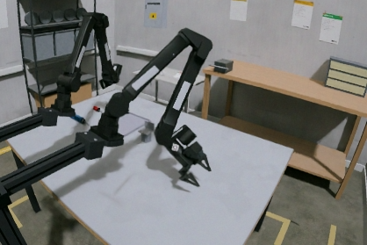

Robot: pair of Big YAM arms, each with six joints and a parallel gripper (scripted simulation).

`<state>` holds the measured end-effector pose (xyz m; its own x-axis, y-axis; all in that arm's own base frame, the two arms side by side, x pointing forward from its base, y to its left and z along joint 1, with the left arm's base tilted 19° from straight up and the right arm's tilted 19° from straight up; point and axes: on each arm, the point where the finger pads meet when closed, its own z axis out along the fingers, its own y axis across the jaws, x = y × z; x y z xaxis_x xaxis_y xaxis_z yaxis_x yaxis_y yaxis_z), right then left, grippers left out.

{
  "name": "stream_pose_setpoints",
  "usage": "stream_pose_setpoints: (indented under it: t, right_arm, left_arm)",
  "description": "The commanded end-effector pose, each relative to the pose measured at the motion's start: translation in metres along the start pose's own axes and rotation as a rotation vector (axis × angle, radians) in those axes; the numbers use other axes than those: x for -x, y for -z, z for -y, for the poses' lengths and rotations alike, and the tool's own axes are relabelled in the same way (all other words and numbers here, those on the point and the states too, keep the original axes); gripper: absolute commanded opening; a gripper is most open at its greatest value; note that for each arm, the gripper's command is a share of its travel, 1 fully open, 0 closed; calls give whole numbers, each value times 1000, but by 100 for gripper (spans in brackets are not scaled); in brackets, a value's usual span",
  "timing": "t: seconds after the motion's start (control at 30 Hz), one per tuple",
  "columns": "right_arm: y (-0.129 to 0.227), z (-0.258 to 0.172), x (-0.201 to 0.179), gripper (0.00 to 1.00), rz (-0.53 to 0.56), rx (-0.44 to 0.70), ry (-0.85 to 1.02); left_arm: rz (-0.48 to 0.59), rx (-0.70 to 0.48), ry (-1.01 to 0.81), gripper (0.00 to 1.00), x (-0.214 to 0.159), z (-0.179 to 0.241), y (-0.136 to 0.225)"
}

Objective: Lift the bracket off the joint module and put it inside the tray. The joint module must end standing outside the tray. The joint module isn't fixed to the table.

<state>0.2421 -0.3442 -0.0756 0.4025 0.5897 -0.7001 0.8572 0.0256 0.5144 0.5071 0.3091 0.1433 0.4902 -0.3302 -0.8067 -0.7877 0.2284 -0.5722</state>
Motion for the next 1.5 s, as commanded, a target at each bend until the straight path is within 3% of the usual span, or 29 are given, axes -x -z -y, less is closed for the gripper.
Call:
stream_pose_setpoints:
  t: [0.0,0.57,0.77,0.8,1.03,1.13,1.47]
  right_arm:
    - [2,1,2,100,5,-1,-1]
    - [2,1,2,100,5,-1,-1]
    - [2,-26,-10,100,-68,61,216]
    - [3,-32,-14,100,-91,81,247]
    - [10,-61,-35,100,-197,186,428]
    - [11,-62,-36,100,-204,194,453]
    - [33,-104,-67,100,-339,390,721]
  left_arm:
    - [13,-8,16,100,8,7,-1]
    - [13,-8,16,100,8,7,-1]
    - [-74,-54,-269,32,-22,30,16]
    - [-100,-70,-323,29,-31,35,21]
    - [-226,-171,-623,29,-76,56,53]
    - [-236,-181,-663,29,-80,58,56]
    - [-398,-392,-1118,29,-145,78,118]
